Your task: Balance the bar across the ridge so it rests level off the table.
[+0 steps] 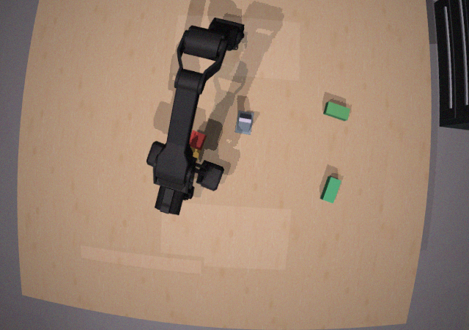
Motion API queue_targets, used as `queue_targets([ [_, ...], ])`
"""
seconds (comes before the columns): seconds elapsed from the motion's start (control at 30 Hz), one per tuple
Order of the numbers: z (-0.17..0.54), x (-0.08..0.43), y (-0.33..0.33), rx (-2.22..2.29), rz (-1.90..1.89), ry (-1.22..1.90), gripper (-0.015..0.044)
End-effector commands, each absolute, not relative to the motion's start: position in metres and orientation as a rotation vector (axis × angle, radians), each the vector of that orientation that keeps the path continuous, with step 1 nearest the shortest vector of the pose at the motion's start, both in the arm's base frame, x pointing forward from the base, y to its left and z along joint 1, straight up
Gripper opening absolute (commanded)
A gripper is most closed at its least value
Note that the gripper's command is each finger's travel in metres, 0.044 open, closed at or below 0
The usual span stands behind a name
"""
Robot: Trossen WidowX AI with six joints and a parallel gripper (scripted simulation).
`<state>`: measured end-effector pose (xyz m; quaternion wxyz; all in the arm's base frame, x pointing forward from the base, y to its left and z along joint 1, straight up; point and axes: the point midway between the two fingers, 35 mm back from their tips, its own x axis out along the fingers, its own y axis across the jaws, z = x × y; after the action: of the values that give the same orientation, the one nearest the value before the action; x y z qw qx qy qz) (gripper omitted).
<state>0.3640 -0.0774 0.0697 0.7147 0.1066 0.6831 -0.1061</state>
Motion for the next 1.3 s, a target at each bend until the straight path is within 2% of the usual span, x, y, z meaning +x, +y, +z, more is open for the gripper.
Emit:
queue_targets([
  [0.0, 0.0621, 0.3631, -0.0779, 0.237, -0.241, 1.518, 0.0315],
  [0.63, 0.0531, 0.3631, -0.0779, 0.237, -0.241, 1.518, 0.0315],
  [0.83, 0.0535, 0.363, -0.0772, 0.237, -0.235, 1.52, 0.0157],
  [1.1, 0.0535, 0.363, -0.0772, 0.237, -0.235, 1.52, 0.0104],
  [1.23, 0.0598, 0.364, -0.0774, 0.237, -0.235, 1.519, 0.0],
  [1.27, 0.0623, 0.3644, -0.0775, 0.237, -0.235, 1.519, 0.0],
])
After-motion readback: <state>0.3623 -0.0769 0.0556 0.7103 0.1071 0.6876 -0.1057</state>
